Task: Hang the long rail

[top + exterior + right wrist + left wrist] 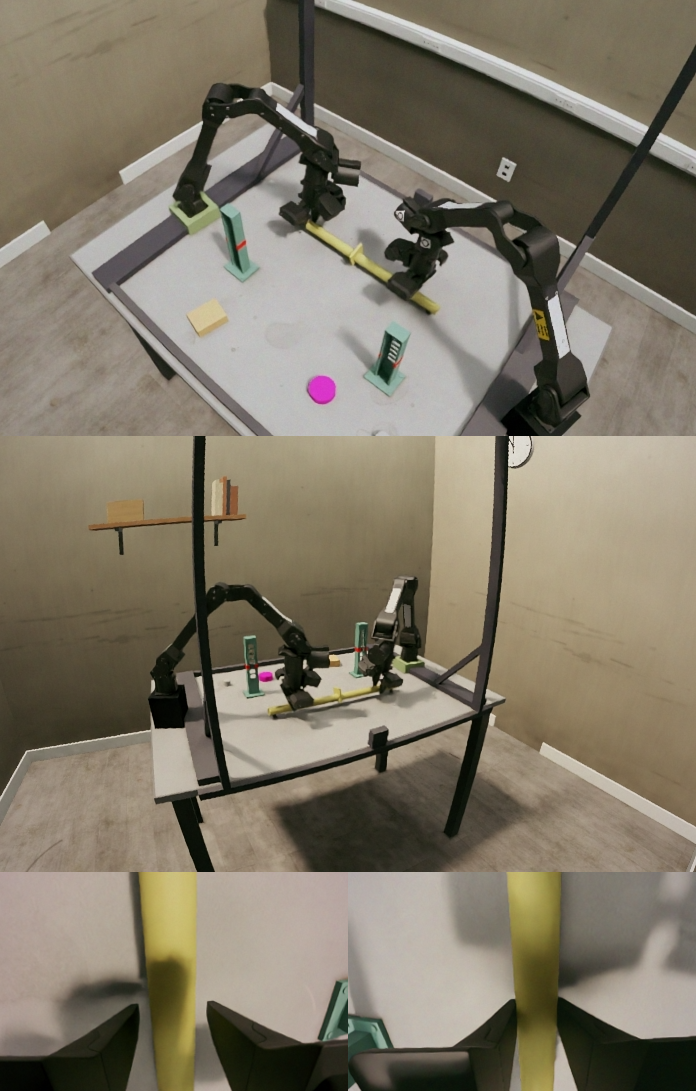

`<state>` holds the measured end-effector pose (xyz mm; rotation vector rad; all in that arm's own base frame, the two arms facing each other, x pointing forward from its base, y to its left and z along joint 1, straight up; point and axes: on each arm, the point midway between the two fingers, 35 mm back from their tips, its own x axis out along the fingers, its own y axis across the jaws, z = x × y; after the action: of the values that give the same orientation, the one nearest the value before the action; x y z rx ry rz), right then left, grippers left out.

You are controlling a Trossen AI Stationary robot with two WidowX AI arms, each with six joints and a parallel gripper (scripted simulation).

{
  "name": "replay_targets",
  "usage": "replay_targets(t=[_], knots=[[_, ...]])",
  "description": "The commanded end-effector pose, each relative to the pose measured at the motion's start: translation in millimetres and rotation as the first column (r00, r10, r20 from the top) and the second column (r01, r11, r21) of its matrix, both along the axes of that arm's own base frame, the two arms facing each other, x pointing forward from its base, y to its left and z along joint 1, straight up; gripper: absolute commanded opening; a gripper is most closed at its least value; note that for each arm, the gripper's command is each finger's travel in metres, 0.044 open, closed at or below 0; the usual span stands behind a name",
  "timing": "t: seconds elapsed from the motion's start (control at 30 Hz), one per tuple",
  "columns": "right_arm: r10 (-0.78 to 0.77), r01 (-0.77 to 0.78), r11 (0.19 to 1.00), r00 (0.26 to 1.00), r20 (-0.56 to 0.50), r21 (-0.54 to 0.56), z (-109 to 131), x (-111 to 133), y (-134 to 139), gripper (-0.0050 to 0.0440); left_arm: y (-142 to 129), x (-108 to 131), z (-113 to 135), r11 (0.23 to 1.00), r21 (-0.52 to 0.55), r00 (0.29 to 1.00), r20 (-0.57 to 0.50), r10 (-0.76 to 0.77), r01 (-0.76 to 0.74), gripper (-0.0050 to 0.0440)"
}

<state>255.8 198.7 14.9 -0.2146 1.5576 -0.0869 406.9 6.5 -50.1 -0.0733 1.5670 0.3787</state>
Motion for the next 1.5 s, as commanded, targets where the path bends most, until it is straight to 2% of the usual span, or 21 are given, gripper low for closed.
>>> replay_targets(t=[0.0, 0.03, 0.17, 0.2, 0.4, 0.43, 0.47, 0.6, 0.8, 0.93, 1.1, 1.17, 1.2, 1.3, 1.47], knots=[[-0.004, 0.004, 1.0, 1.0, 0.01, 0.005, 2, 2, 1, 0.0288, -1, 6, 9, 1.0, 0.003, 0.999, 0.033, 0.001, -0.001, -0.005], [-0.004, 0.004, 1.0, 1.0, 0.01, 0.005, 2, 2, 1, 0.0288, -1, 6, 9, 1.0, 0.003, 0.999, 0.033, 0.001, -0.001, -0.005], [-0.004, 0.004, 1.0, 1.0, 0.01, 0.006, 2, 2, 2, 0.0384, -1, 6, 9, 1.0, 0.003, 0.999, 0.033, 0.001, -0.001, -0.005], [-0.004, 0.004, 1.0, 1.0, 0.01, 0.006, 2, 2, 2, 0.0395, -1, 6, 9, 1.0, 0.003, 0.999, 0.033, 0.001, -0.001, -0.005], [-0.004, 0.004, 1.0, 1.0, 0.01, 0.006, 2, 2, 2, 0.0395, -1, 6, 9, 1.0, 0.003, 0.999, 0.033, 0.001, -0.001, -0.005], [-0.007, 0.007, 1.0, 1.0, 0.007, 0.002, 1, 3, 4, 0.0419, -1, 6, 9, 1.0, 0.003, 0.999, 0.033, 0.001, -0.001, -0.005], [-0.006, 0.005, 1.0, 1.0, 0.017, 0.011, 8, 4, 6, 0.044, -1, 6, 9, 1.0, 0.003, 0.999, 0.033, 0.001, -0.001, -0.005], [-0.005, 0.005, 1.0, 1.0, 0.017, 0.012, 16, 4, 8, 0.044, -1, 6, 9, 1.0, 0.003, 0.999, 0.033, 0.001, -0.001, -0.005], [-0.006, 0.005, 1.0, 1.0, 0.025, 0.024, 66, 2, 16, 0.044, -1, 6, 9, 1.0, 0.003, 0.999, 0.033, 0.001, -0.001, -0.005], [-0.006, 0.005, 1.0, 1.0, 0.026, 0.024, 84, 1, 19, 0.044, -1, 6, 9, 1.0, 0.003, 0.999, 0.033, 0.001, -0.001, -0.005], [-0.01, 0.01, 0.998, 1.0, 0.003, 0.059, 77, 3, 13, 0.032, -1, 6, 9, 1.0, 0.003, 0.999, 0.033, 0.001, -0.001, -0.005], [-0.01, 0.01, 0.998, 1.0, 0.003, 0.059, 77, 3, 13, 0.032, -1, 6, 9, 1.0, 0.003, 0.999, 0.033, 0.001, -0.001, -0.005], [-0.013, 0.014, 0.997, 1.0, -0.01, 0.073, 73, 2, 10, 0.0296, -1, 6, 9, 1.0, 0.003, 0.999, 0.033, 0.001, -0.001, -0.005], [-0.022, 0.029, 0.983, 0.999, -0.037, 0.183, 63, 7, 2, 0.0225, -1, 6, 9, 1.0, 0.003, 0.999, 0.033, 0.001, -0.001, -0.005], [-0.02, 0.041, 0.919, 0.998, -0.056, 0.393, 48, 14, -15, 0.0225, -1, 6, 9, 1.0, 0.003, 0.999, 0.033, 0.001, -0.001, -0.005]])
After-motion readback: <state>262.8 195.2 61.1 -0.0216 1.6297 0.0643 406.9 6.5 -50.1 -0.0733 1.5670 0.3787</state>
